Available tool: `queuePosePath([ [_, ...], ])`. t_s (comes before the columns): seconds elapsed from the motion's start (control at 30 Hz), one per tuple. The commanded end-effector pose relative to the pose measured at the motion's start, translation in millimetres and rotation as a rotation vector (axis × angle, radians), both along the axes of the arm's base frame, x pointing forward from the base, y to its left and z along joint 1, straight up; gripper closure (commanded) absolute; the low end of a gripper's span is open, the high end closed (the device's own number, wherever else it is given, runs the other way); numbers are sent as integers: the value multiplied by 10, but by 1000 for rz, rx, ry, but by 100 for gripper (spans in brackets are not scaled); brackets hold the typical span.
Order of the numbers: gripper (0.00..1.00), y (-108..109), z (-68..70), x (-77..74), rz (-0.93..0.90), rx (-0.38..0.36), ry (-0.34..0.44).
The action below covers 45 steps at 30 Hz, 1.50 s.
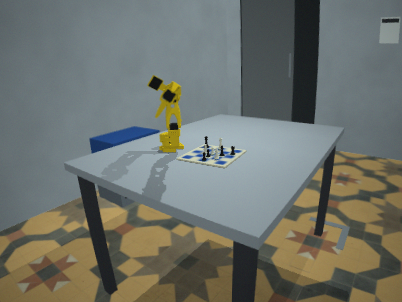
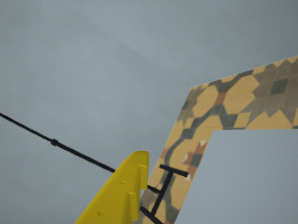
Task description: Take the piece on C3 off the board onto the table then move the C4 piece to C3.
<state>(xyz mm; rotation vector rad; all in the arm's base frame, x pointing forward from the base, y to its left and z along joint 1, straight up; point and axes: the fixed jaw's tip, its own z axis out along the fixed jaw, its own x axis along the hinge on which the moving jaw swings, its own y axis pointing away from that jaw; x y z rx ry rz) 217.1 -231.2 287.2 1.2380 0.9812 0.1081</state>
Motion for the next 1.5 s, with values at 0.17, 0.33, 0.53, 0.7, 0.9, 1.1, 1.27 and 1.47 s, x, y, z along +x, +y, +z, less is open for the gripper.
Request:
queuePosePath([
  [0.17,17,642,-105,90,184,-52,180],
  [0.33,21,935,-181,92,281,-93,268],
  [0.53,25,1231,-278,58,385,-145,357],
  [0.7,30,1515,-395,-10,496,-208,444],
  [0.9,35,1775,-528,-107,609,-280,526],
  [1.1,39,2000,-671,-222,720,-359,600],
  [1.27,43,2188,-817,-345,826,-441,665],
  [1.47,47,2338,-957,-466,924,-523,718],
])
